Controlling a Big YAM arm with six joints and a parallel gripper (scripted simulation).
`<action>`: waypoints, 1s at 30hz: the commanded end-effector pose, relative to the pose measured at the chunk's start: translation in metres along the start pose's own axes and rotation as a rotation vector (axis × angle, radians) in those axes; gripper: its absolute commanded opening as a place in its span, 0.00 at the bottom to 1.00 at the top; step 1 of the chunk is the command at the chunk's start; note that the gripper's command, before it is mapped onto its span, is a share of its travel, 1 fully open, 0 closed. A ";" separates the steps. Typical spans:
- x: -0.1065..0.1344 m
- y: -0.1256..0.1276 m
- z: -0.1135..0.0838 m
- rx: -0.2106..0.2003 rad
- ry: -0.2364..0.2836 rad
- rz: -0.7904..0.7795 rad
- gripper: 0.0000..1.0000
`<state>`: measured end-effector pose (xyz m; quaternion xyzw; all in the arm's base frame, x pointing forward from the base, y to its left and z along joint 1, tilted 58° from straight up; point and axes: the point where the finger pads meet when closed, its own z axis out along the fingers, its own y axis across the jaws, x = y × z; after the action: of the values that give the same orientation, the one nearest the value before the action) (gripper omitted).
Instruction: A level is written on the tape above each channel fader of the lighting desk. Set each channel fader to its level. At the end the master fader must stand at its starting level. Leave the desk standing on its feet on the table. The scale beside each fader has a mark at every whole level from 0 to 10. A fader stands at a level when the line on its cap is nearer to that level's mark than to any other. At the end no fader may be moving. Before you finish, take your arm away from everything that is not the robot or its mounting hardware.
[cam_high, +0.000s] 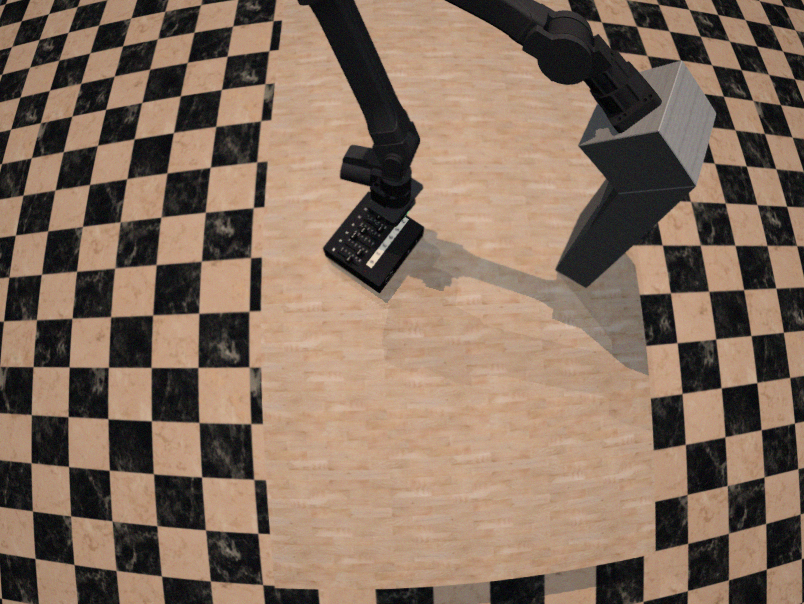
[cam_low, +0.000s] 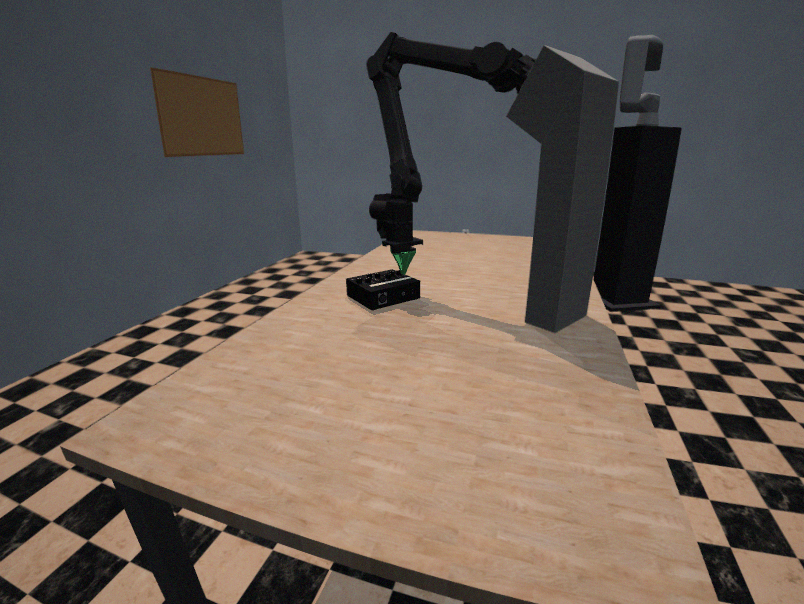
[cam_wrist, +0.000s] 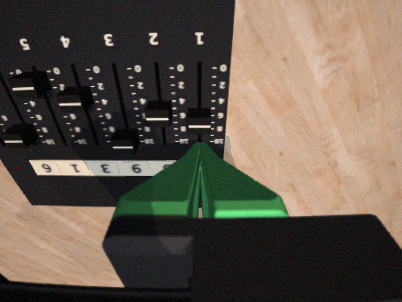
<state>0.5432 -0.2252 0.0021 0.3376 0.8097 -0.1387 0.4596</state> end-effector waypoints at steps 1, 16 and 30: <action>-0.016 -0.003 -0.005 0.000 -0.020 0.005 0.00; -0.027 -0.002 -0.005 -0.001 -0.026 0.006 0.00; -0.034 -0.003 -0.005 -0.001 -0.030 0.009 0.00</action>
<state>0.5460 -0.2290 0.0090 0.3365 0.8129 -0.1382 0.4549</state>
